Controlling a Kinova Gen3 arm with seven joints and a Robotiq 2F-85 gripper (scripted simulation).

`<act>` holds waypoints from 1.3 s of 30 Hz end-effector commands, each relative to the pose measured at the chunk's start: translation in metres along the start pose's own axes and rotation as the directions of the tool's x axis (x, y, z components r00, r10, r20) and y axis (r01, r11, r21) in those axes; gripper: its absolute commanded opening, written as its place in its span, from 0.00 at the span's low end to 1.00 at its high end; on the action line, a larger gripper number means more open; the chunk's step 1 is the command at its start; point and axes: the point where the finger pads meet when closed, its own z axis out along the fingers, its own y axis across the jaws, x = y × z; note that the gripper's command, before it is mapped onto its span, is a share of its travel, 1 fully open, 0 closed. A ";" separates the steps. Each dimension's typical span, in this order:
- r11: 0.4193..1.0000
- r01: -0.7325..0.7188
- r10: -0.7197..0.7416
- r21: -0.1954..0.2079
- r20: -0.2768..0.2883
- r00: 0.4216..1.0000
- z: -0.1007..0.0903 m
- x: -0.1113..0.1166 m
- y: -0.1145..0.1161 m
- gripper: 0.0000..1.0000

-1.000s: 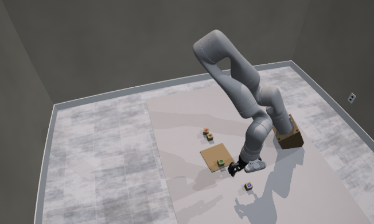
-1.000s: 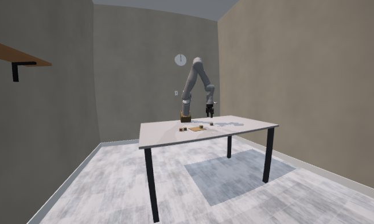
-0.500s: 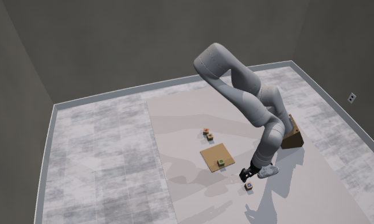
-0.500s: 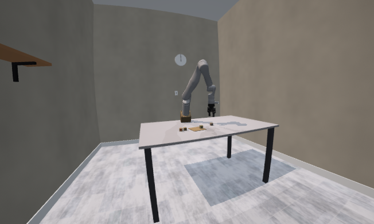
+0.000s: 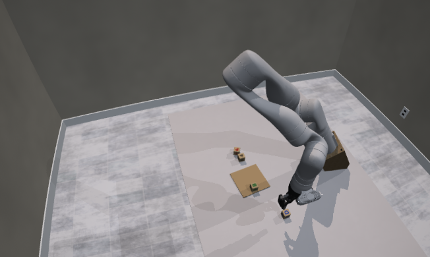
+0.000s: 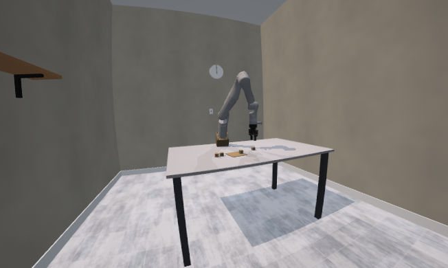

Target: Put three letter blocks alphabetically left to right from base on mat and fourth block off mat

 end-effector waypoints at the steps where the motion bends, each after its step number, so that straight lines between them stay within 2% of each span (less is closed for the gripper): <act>1: 1.000 0.000 0.000 -0.001 -0.001 1.000 0.000 0.000 0.000 0.67; 26: 1.000 0.000 0.000 -0.001 -0.001 1.000 0.000 0.000 0.000 0.67; 39: 1.000 0.000 0.000 0.000 -0.001 1.000 0.007 0.000 0.000 0.67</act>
